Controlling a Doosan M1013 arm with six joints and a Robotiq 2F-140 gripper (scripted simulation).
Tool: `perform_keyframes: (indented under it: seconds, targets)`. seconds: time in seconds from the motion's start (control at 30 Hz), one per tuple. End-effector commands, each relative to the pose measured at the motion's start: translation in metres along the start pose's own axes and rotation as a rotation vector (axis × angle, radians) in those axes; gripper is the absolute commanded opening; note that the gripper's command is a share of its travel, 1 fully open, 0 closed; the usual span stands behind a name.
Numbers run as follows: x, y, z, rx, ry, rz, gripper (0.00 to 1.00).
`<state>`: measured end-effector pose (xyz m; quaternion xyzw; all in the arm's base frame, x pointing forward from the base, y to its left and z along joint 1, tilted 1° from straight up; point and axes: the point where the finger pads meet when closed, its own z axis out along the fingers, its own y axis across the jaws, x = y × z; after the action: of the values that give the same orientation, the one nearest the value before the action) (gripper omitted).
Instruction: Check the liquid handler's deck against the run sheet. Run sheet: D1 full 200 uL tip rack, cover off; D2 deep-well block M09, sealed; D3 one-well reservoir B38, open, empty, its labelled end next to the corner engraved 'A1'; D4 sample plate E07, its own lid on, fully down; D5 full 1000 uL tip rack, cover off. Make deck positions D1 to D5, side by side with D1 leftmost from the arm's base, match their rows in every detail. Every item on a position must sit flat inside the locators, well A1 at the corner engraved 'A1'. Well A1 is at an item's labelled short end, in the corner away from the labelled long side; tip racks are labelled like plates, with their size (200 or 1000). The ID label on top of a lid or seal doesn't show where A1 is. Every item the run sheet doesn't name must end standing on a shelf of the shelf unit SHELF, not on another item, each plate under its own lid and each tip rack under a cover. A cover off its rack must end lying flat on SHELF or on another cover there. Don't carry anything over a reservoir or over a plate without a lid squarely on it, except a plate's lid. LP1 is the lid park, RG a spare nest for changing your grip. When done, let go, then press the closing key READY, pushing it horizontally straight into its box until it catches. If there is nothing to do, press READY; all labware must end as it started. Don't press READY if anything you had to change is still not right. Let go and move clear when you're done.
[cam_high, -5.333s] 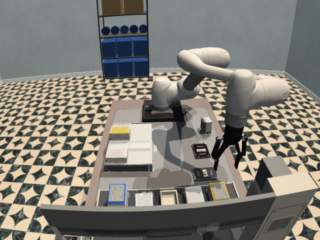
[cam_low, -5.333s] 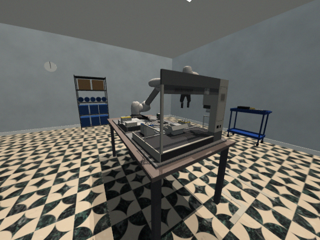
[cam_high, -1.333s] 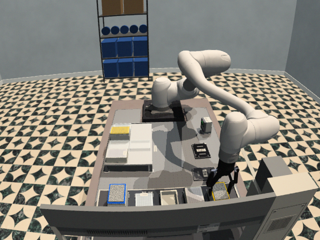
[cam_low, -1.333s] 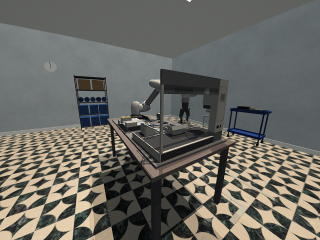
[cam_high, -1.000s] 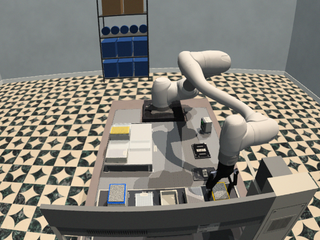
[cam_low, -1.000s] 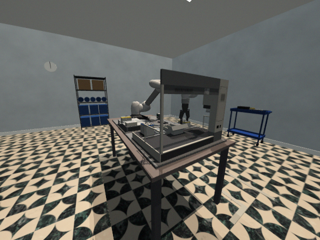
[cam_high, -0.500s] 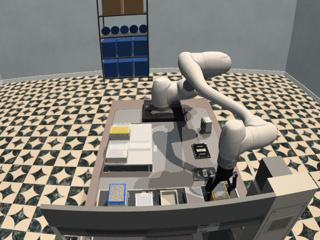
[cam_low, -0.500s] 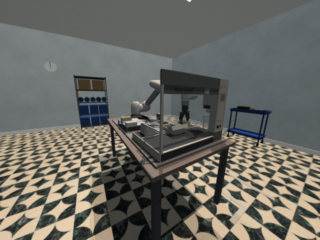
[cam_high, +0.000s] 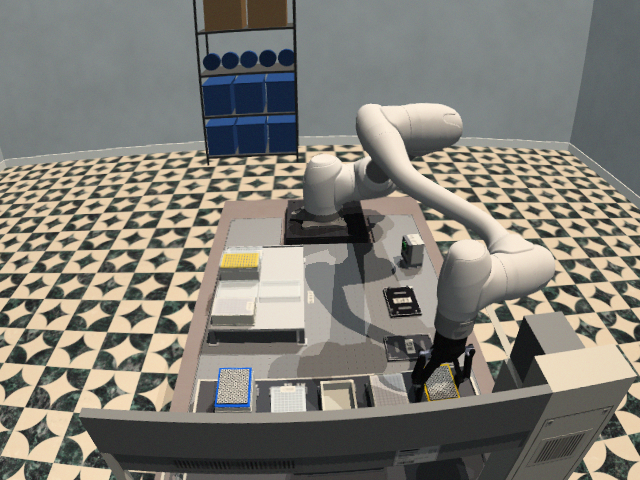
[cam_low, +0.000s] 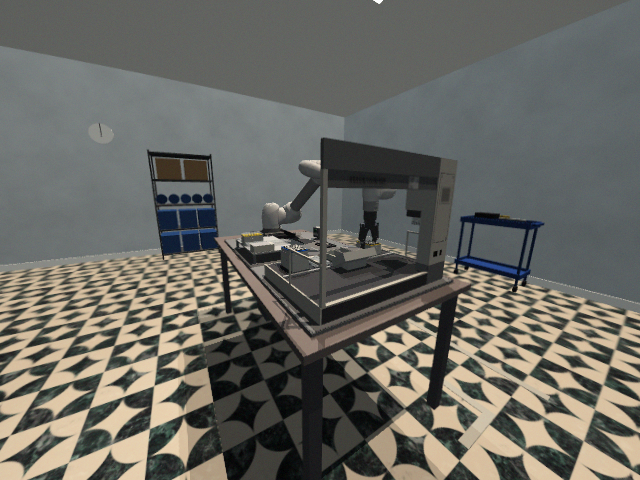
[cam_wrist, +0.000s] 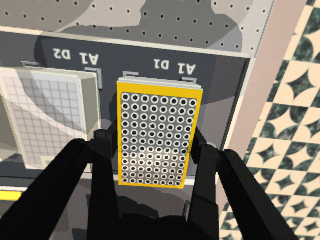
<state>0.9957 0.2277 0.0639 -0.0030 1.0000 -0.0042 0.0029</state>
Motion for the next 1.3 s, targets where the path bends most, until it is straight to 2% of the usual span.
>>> perform_keyframes:
  seconds: [0.0,1.03,1.27]
  targets:
    - [0.000,0.000,-0.002,-0.001,-0.002,0.000,0.10]
    - [0.000,0.000,-0.002,-0.001,-0.002,0.000,0.10]
    - [0.000,0.000,-0.013,-0.001,-0.002,0.000,0.10]
